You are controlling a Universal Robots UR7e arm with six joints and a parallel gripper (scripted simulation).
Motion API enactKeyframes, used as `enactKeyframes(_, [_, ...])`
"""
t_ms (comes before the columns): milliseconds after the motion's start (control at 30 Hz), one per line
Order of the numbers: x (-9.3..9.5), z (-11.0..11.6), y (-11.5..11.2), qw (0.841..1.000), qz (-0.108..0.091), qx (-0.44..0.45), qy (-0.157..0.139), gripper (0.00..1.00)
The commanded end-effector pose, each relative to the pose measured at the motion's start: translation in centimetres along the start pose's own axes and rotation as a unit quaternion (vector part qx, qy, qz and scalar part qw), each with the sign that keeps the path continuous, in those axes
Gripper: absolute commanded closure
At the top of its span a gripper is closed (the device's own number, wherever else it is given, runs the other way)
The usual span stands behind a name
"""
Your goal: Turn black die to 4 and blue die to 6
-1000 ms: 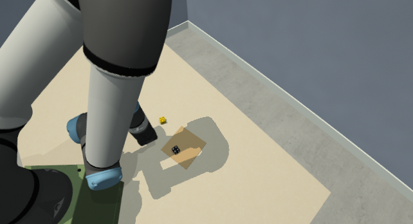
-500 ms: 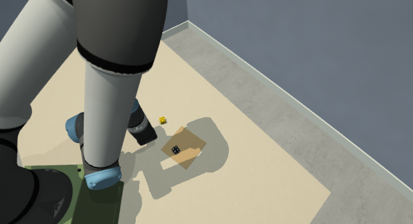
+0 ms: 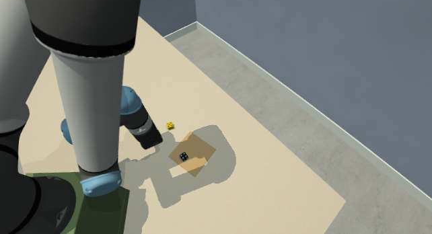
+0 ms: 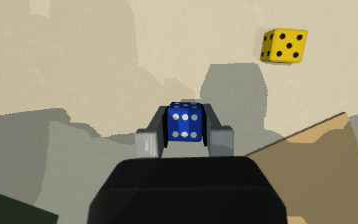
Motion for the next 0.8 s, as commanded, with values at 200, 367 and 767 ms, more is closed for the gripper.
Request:
enactKeyframes(200, [-2.5, 0.0, 0.0, 1.000, 0.001, 0.000, 0.000, 0.51])
enactKeyframes(367, [-3.9, 0.0, 0.0, 1.000, 0.001, 0.000, 0.000, 0.51])
enactKeyframes(767, [-5.9, 0.0, 0.0, 1.000, 0.001, 0.000, 0.000, 0.51])
Point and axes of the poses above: the point where the finger pads meet when closed, its own x axis out along the fingers, its own y axis across the jaws, z = x × y, the point moved 1 cm from there along -x, back along the fingers, and after that the axes turned 12 degrees about -x, right-handed, at the moved point
